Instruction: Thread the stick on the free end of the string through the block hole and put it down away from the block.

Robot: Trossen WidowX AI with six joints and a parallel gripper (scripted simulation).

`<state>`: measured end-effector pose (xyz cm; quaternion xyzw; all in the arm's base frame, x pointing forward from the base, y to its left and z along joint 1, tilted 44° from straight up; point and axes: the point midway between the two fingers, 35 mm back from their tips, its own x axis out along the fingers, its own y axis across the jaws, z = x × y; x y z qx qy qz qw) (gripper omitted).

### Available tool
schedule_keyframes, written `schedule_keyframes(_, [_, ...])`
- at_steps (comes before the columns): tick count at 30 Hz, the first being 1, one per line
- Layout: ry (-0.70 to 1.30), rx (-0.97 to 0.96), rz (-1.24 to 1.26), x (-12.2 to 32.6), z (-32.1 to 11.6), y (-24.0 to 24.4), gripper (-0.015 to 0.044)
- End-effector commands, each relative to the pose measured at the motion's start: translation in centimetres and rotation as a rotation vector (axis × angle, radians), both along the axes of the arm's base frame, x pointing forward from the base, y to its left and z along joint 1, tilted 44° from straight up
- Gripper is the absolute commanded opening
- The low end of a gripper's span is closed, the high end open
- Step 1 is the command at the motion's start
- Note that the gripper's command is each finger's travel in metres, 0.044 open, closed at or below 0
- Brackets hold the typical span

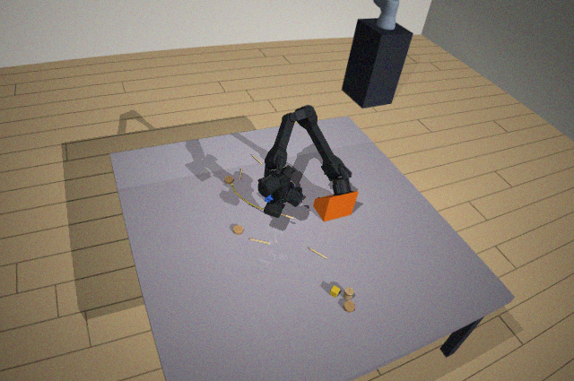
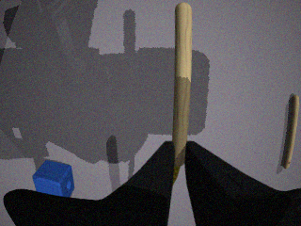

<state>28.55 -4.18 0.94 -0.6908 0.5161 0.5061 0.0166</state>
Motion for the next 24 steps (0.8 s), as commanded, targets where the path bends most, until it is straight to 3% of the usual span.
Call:
schedule_keyframes(1, [0.0, 0.0, 0.0, 0.0, 0.0, 0.0, 0.0])
schedule_keyframes(24, [-0.529, -0.031, -0.544, 1.7, 0.8, -0.7, 0.0])
